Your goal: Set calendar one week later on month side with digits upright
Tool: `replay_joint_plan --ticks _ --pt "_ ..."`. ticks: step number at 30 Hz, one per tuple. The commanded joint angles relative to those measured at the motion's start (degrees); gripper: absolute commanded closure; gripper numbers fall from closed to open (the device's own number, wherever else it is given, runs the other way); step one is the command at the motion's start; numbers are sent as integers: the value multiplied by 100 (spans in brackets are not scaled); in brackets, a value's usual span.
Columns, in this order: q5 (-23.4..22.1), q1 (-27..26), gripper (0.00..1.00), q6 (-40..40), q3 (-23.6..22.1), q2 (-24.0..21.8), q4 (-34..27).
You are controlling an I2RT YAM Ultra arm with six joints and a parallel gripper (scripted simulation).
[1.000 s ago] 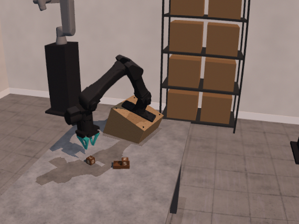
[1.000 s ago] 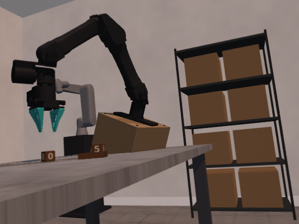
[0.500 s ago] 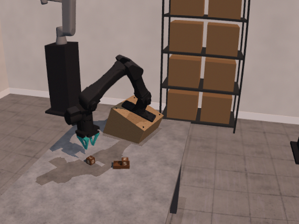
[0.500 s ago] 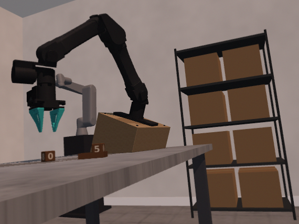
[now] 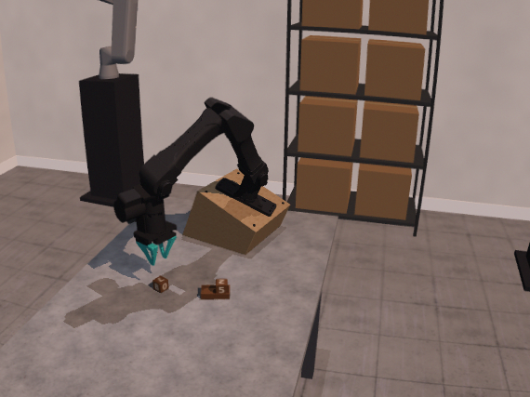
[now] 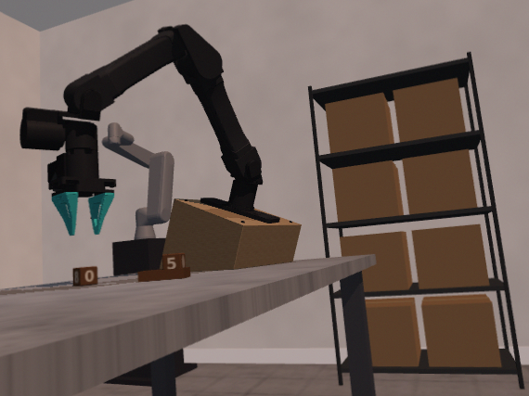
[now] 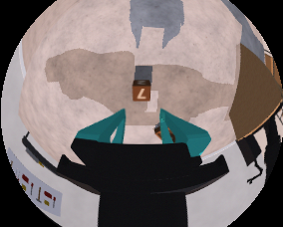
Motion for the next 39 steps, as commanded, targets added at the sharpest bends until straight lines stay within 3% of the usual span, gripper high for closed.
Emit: replay_joint_plan --ticks 1,39 --pt "4 -17 53 11 10 -37 59" --pt "-14 223 53 271 -307 372 880"
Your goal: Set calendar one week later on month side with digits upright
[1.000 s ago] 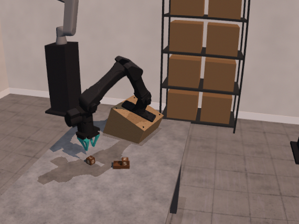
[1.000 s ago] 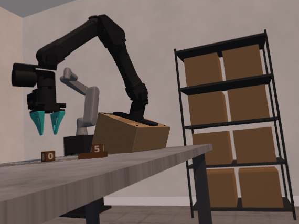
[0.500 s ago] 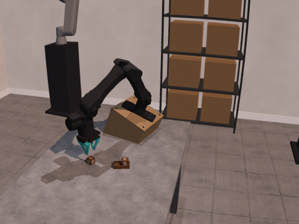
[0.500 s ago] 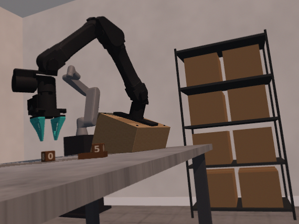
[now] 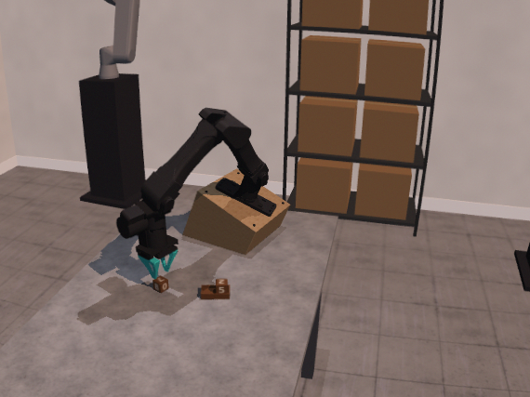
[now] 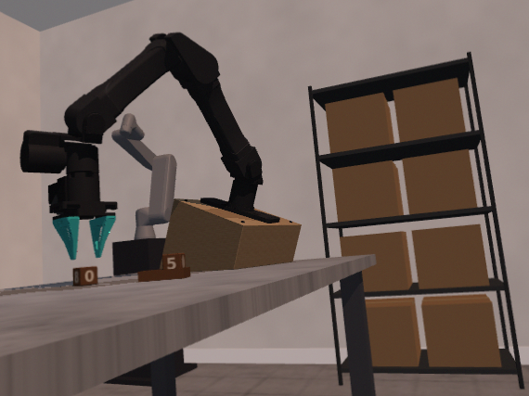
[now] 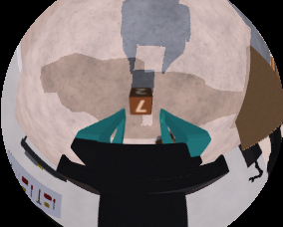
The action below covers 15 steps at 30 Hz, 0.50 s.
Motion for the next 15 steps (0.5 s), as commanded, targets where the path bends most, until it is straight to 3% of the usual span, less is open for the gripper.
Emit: replay_joint_plan --ticks 1,15 --pt "1 -8 53 25 2 -21 104" --pt "-1 18 53 53 -22 30 190"
